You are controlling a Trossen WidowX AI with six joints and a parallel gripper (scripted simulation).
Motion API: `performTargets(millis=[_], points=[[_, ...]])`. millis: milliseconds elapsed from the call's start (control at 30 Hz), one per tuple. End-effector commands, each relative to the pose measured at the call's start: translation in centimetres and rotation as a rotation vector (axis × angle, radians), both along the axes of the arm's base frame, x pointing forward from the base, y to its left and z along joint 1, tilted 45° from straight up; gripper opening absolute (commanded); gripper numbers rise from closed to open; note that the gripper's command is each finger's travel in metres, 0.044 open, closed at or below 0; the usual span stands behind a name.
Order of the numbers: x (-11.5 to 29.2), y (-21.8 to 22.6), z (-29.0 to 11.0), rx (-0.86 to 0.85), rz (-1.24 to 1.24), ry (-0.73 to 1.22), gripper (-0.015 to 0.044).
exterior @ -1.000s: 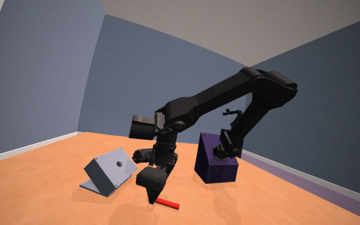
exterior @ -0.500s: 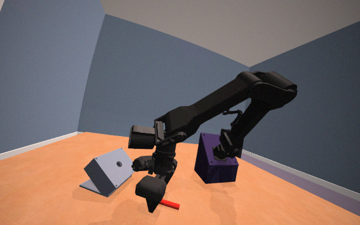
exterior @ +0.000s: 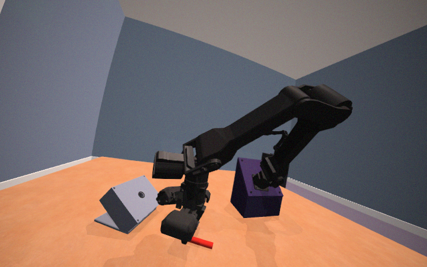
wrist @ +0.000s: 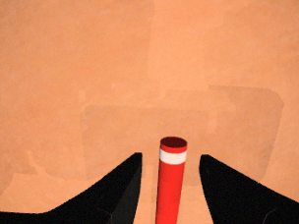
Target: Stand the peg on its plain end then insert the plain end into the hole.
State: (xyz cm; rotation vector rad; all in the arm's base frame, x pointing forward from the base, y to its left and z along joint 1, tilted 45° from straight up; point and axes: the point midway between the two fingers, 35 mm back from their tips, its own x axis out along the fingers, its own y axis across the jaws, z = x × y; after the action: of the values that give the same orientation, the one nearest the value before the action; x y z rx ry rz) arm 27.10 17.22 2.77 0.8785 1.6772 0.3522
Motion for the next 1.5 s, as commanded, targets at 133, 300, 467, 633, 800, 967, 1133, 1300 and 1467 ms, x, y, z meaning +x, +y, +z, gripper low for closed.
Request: performTargets(millis=[133,300,467,633,800,967,1133,1300,1467], points=[[0.0,0.0,-0.1,-0.002,-0.003,0.002,0.011],[0.0,0.0,-0.1,-0.002,-0.003,0.002,0.0103],[0.0,0.0,-0.1,-0.002,-0.003,0.002,0.007],[0.0,0.0,-0.1,-0.002,-0.003,0.002,0.0049],[0.0,0.0,0.0,-0.003,-0.006,-0.003,0.0049],[-0.2,-0.2,0.3,-0.018,-0.033,-0.034,0.0049],[-0.3,-0.3,0.5,-0.034,-0.061,-0.063,0.0049],[-0.4,-0.5,0.8,-0.05,-0.089,-0.092,0.0049],[-0.6,-0.6,1.0,-0.066,-0.117,-0.121,0.0049]])
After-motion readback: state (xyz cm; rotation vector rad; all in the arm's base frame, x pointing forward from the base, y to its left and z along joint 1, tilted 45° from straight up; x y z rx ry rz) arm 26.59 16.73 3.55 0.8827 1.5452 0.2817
